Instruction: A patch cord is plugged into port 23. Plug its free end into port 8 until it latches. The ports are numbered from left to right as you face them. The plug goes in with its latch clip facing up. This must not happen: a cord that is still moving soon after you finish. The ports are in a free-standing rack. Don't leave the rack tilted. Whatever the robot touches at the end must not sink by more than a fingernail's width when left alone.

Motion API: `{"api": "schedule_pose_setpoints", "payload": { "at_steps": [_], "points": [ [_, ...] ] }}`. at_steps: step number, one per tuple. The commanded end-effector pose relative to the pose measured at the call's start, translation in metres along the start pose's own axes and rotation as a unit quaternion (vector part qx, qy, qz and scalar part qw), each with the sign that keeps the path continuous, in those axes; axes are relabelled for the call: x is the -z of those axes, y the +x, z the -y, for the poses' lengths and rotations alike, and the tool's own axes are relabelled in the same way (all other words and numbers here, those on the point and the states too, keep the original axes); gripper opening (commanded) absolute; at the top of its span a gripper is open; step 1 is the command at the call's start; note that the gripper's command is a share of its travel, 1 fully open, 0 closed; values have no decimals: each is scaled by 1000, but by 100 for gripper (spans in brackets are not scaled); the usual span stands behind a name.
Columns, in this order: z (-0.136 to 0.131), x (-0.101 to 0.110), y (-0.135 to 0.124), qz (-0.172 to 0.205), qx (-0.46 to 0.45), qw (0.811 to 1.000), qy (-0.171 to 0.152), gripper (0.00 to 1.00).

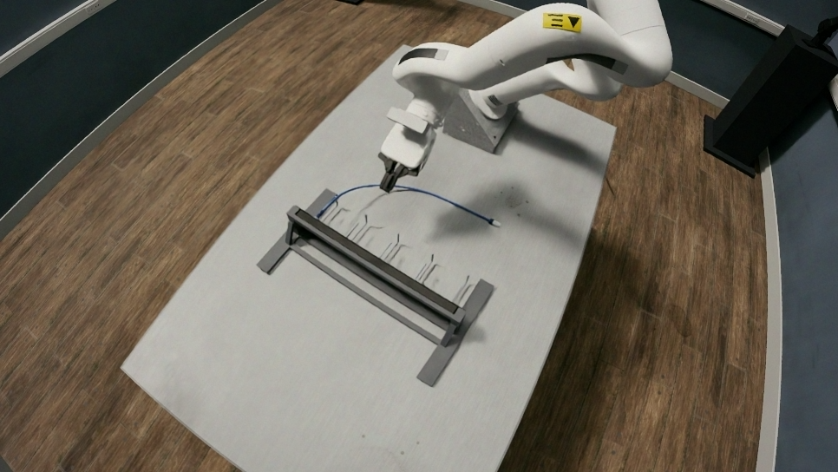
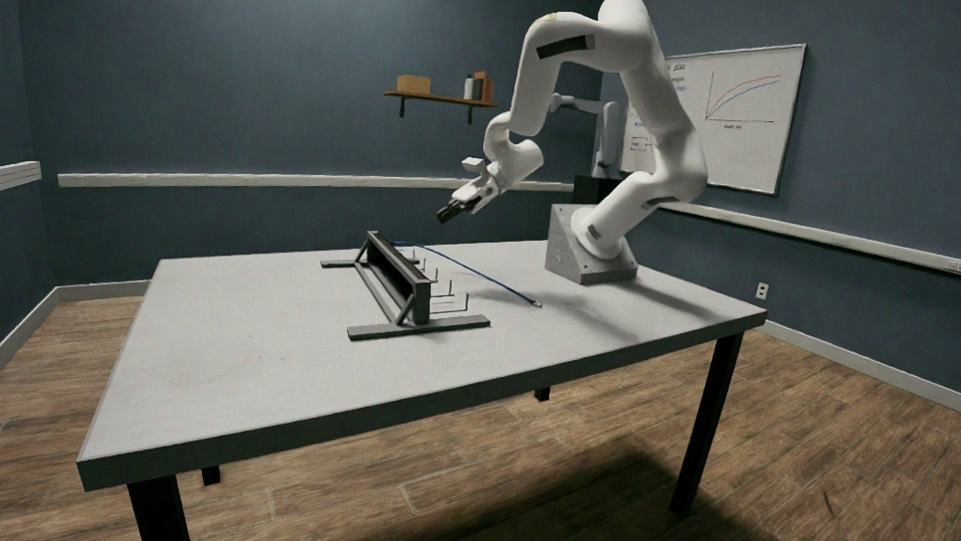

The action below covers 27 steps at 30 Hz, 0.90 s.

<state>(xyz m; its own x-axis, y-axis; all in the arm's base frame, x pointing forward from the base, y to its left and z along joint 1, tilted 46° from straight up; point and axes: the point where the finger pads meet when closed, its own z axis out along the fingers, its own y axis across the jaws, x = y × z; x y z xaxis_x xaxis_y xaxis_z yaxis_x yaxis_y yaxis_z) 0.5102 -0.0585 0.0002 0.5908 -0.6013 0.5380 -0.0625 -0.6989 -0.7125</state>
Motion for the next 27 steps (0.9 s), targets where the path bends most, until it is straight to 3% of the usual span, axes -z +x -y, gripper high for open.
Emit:
{"api": "schedule_pose_setpoints", "payload": {
  "at_steps": [1, 12, 27],
  "points": [
    [0, 0, 1, -1, 0, 1000, 0, 0],
    [0, 9, 1, -1, 0, 1000, 0, 0],
    [0, 39, 1, -1, 0, 1000, 0, 0]
  ]
}}
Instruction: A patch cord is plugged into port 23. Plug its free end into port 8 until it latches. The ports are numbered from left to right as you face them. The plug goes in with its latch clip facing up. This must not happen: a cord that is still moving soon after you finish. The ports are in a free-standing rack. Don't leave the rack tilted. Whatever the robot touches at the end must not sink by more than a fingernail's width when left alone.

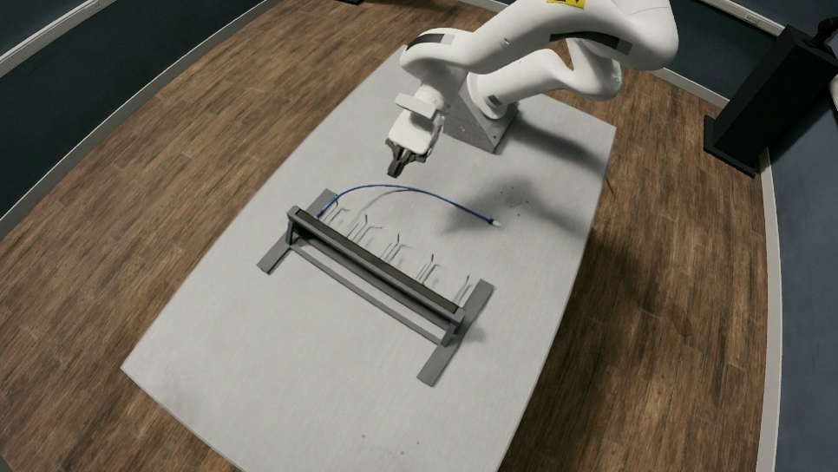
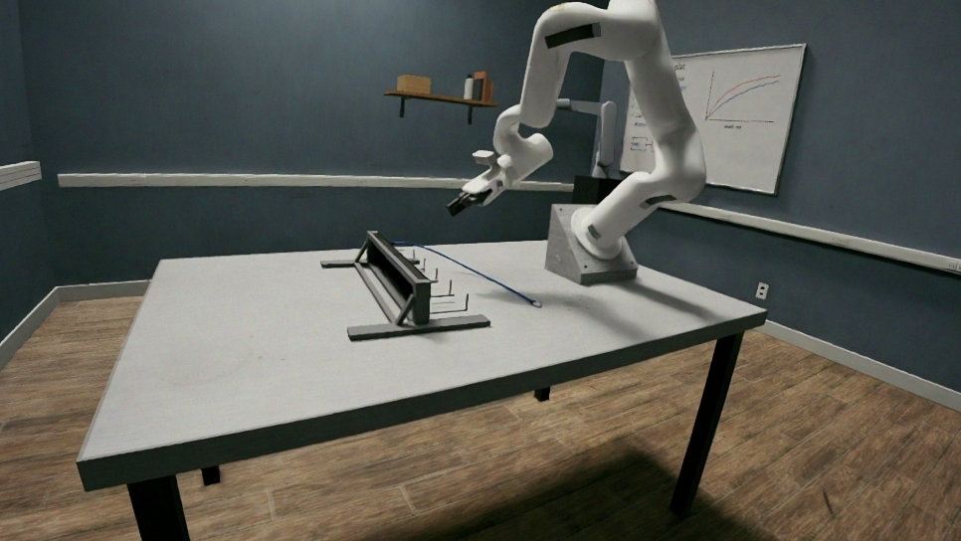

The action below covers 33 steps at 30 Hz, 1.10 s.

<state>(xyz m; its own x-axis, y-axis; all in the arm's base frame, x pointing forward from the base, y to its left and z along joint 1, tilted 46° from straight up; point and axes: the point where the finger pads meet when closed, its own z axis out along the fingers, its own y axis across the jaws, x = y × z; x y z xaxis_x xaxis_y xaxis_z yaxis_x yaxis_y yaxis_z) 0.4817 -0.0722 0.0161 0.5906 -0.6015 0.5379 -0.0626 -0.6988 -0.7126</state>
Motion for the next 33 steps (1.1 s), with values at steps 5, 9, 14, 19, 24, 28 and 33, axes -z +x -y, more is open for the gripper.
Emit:
{"api": "schedule_pose_setpoints", "payload": {
  "at_steps": [5, 9, 14, 19, 24, 28, 33],
  "points": [
    [0, 5, 1, -1, 0, 1000, 0, 0],
    [0, 5, 1, -1, 0, 1000, 0, 0],
    [-5, 5, 1, -1, 0, 1000, 0, 0],
    [-13, 5, 1, -1, 0, 1000, 0, 0],
    [-35, 5, 1, -1, 0, 1000, 0, 0],
    [-56, 5, 1, -1, 0, 1000, 0, 0],
    [-80, 5, 1, -1, 0, 1000, 0, 0]
  ]
}}
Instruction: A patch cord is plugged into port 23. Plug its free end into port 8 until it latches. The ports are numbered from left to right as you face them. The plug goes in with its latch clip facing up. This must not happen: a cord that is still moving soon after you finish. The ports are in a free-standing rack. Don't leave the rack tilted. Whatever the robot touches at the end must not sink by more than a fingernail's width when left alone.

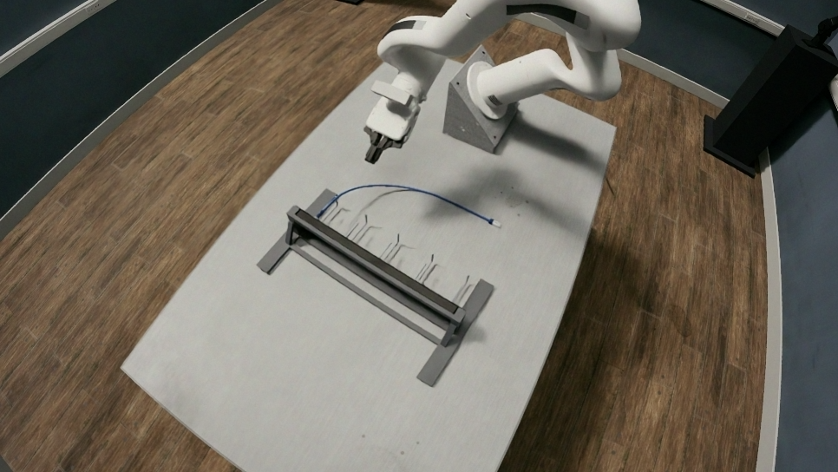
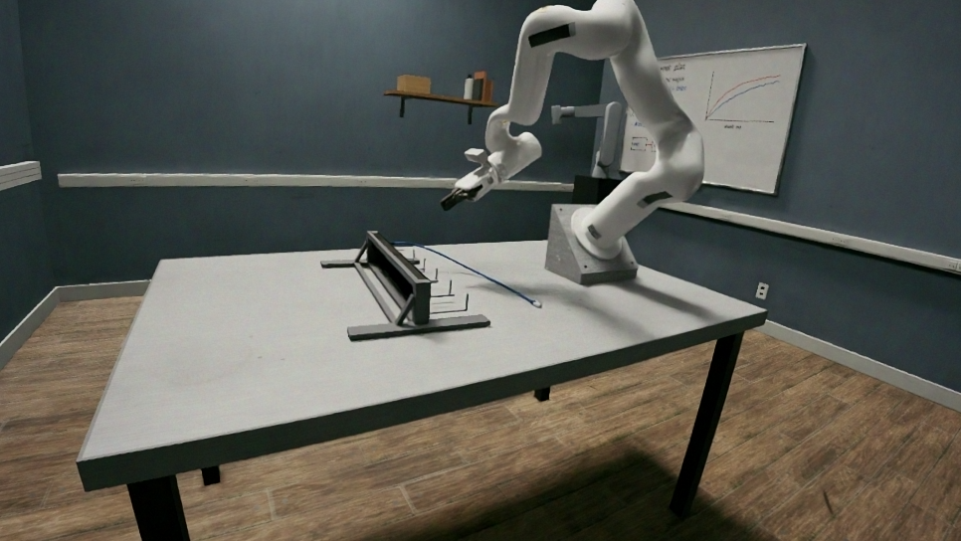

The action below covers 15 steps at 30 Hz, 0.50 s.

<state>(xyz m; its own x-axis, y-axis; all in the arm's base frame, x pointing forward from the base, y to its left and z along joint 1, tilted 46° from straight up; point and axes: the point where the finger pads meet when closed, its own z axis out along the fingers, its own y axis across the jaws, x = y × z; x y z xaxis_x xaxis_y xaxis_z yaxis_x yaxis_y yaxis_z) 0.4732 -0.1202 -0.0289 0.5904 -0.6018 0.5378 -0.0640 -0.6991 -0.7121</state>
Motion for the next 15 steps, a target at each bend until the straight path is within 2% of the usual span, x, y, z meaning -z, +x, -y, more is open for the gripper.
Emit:
{"api": "schedule_pose_setpoints", "payload": {
  "at_steps": [1, 15],
  "points": [
    [-17, -1, 1, -1, 1, 1000, 1, 0],
    [-34, -1, 1, -1, 1, 1000, 1, 0]
  ]
}}
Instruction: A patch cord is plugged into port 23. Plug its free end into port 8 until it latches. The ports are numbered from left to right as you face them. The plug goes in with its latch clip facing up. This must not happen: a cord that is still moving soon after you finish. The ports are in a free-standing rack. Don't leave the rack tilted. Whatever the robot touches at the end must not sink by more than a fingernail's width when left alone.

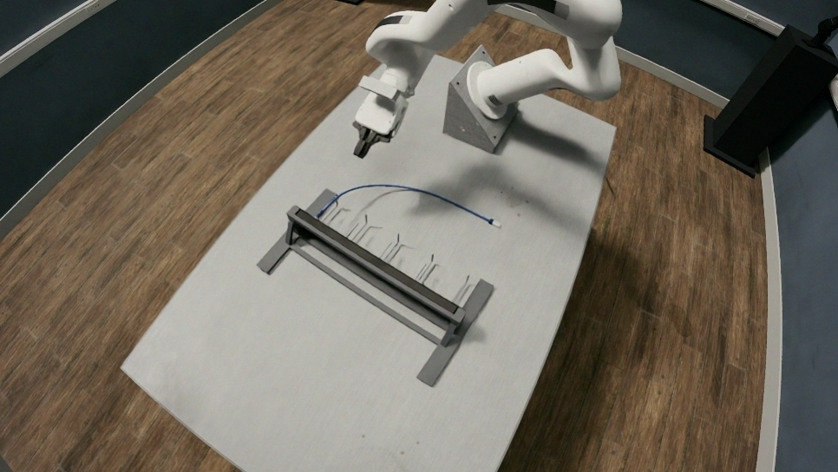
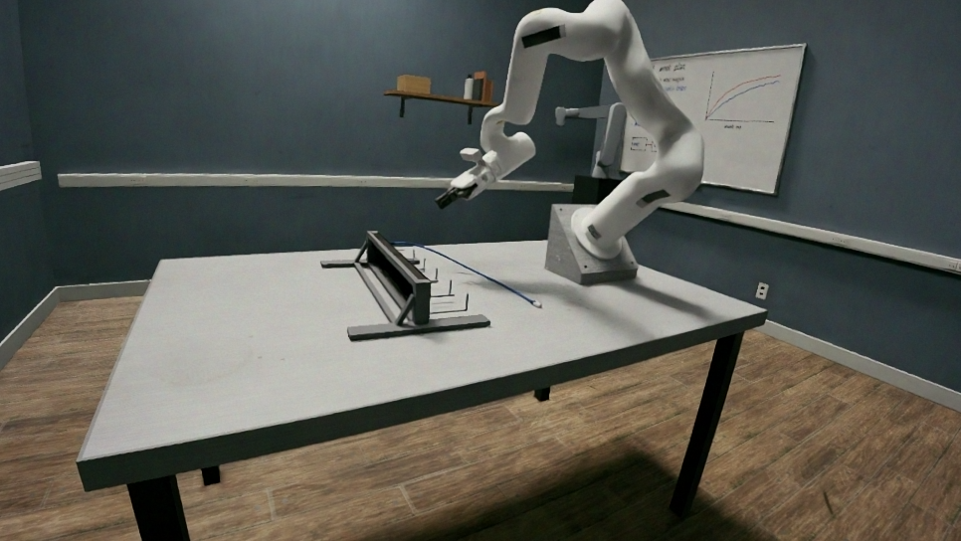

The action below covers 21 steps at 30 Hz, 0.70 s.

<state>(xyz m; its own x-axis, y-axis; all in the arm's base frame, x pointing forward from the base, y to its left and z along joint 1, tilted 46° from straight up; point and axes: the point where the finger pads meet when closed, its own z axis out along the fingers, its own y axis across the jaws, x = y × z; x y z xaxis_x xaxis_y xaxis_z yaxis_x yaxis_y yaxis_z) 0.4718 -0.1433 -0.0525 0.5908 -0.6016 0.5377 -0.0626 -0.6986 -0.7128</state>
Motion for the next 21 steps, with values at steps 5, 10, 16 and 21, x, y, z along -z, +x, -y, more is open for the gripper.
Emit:
{"api": "schedule_pose_setpoints", "payload": {
  "at_steps": [5, 10, 16, 21],
  "points": [
    [-1, -1, 1, -1, 1, 1000, 0, 0],
    [-1, -6, 1, -1, 1, 1000, 0, 0],
    [-1, -20, 1, -1, 1, 1000, 0, 0],
    [-1, -29, 1, -1, 1, 1000, 0, 0]
  ]
}}
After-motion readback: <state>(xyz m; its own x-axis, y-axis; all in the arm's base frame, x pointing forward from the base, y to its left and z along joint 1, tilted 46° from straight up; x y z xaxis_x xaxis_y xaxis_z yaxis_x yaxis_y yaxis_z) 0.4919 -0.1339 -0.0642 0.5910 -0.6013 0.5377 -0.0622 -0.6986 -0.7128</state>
